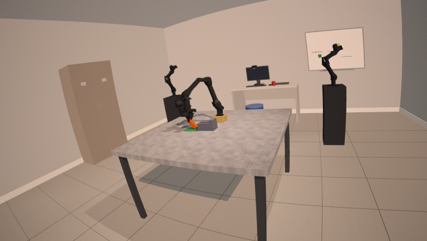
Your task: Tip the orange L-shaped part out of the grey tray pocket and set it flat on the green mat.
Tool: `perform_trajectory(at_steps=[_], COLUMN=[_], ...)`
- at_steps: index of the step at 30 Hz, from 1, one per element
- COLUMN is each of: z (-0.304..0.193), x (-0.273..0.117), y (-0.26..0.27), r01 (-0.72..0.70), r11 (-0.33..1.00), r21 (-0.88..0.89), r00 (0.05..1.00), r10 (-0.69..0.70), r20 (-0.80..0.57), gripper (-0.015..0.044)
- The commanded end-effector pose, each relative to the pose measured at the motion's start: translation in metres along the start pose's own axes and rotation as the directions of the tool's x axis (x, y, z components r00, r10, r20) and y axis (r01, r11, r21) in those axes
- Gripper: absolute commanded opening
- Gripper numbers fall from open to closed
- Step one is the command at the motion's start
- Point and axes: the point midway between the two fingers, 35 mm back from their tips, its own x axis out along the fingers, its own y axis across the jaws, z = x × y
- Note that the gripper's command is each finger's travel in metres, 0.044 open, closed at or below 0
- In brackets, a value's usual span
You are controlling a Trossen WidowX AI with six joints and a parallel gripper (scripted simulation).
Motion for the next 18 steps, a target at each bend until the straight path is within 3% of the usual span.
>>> perform_trajectory(at_steps=[1,6,10,14,18], z=[0.000,0.001,0.003,0.001,0.001], x=[0.000,-0.007,-0.045,-0.087,-0.089], y=[0.000,0.001,0.003,0.000,0.000], r01=[0.000,0.000,0.000,0.001,0.001], r11=[1.000,1.000,1.000,1.000,1.000], r21=[0.000,0.000,-0.002,-0.004,-0.004], r00=[1.000,1.000,1.000,1.000,1.000], r10=[0.000,0.000,0.000,-0.001,-0.001], r20=[0.000,0.000,0.002,0.003,0.003], gripper=[0.0158,0.0289,0.0394,0.0400,0.0400])
